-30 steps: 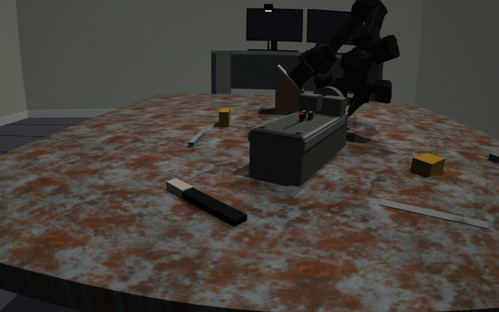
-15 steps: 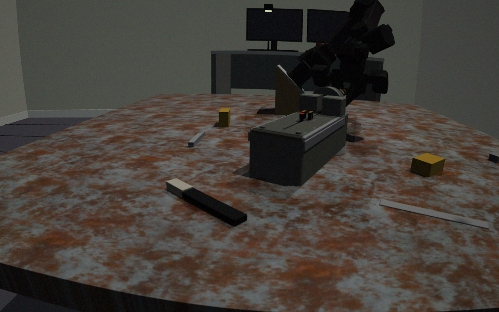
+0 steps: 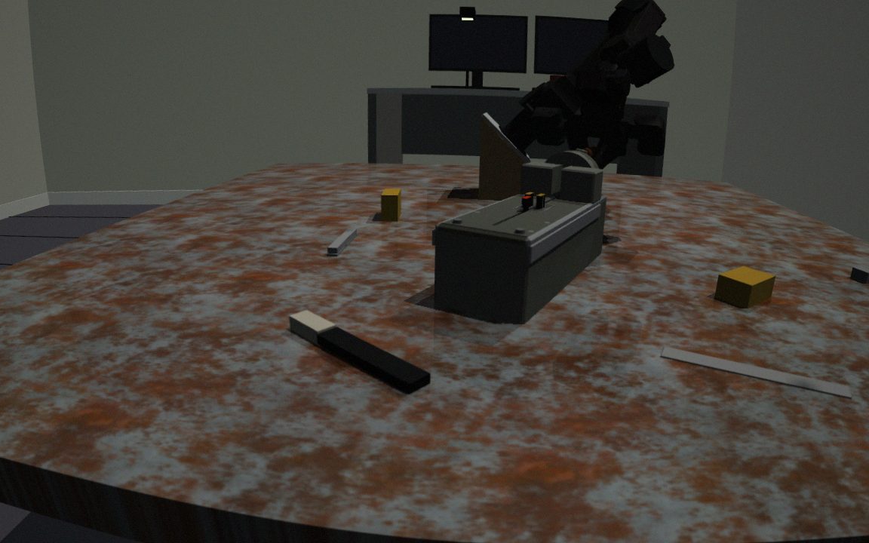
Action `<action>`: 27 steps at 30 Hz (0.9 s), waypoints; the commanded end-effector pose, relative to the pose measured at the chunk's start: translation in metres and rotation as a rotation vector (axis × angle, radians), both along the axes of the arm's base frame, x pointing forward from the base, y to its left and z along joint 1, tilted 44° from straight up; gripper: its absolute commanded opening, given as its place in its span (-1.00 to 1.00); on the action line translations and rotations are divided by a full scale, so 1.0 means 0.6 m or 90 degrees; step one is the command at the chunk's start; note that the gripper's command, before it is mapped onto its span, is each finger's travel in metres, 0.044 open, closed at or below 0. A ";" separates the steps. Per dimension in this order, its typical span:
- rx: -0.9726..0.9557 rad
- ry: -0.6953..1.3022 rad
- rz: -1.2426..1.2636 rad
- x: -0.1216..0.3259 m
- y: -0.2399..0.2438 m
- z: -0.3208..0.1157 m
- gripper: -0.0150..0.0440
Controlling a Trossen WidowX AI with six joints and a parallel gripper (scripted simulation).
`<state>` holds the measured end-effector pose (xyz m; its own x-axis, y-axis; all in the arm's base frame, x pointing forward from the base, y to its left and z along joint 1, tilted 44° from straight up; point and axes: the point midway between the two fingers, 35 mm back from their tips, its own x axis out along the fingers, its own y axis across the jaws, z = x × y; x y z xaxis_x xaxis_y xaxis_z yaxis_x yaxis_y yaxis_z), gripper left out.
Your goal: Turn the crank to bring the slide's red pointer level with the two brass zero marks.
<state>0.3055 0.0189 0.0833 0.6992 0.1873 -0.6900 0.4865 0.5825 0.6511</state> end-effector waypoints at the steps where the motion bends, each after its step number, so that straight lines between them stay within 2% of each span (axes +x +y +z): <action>1: -0.006 0.005 -0.009 -0.008 -0.011 -0.008 -0.49; 20: 0.000 -0.006 0.001 -0.005 -0.006 -0.006 -0.49; 27: 0.000 -0.006 0.001 -0.005 -0.006 -0.006 0.13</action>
<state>0.3024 0.0157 0.0795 0.7053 0.1893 -0.6831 0.4786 0.5837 0.6559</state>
